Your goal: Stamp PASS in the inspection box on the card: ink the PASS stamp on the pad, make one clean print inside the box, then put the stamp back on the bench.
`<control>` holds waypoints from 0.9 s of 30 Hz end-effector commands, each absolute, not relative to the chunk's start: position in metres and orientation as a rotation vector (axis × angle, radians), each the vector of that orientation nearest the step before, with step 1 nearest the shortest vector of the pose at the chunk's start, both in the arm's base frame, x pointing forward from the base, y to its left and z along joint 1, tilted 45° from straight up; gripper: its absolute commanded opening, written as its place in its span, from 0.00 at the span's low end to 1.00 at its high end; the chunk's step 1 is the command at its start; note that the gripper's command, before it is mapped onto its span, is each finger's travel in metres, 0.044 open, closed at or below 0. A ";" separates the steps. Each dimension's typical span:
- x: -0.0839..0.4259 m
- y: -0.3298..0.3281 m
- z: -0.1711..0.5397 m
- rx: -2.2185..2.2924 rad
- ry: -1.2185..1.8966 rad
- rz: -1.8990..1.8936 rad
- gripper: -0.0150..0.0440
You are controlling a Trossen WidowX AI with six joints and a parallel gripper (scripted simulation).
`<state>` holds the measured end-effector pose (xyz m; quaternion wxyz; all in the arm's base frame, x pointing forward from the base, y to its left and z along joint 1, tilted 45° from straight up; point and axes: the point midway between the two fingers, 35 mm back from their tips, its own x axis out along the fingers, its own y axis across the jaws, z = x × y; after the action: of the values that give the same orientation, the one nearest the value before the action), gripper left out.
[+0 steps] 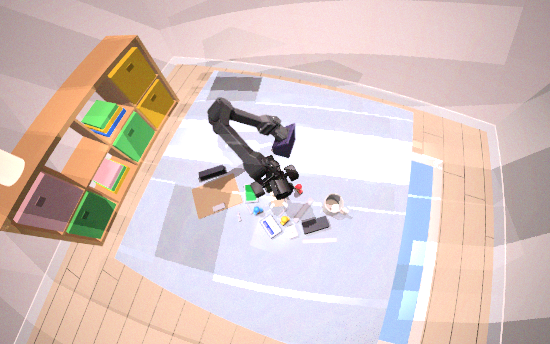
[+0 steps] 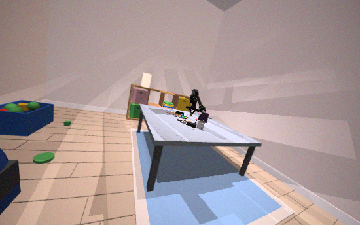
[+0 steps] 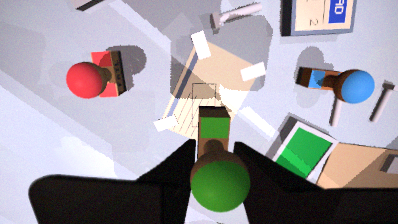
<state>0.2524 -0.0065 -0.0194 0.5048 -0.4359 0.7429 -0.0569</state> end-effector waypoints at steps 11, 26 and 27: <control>0.252 -0.013 -0.027 -1.051 1.794 -0.130 0.25; 0.251 -0.019 -0.035 -1.051 1.793 -0.129 0.25; 0.251 -0.020 -0.035 -1.051 1.793 -0.129 0.25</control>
<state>0.2510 -0.0173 -0.0335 0.5063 -0.4330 0.7439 -0.0529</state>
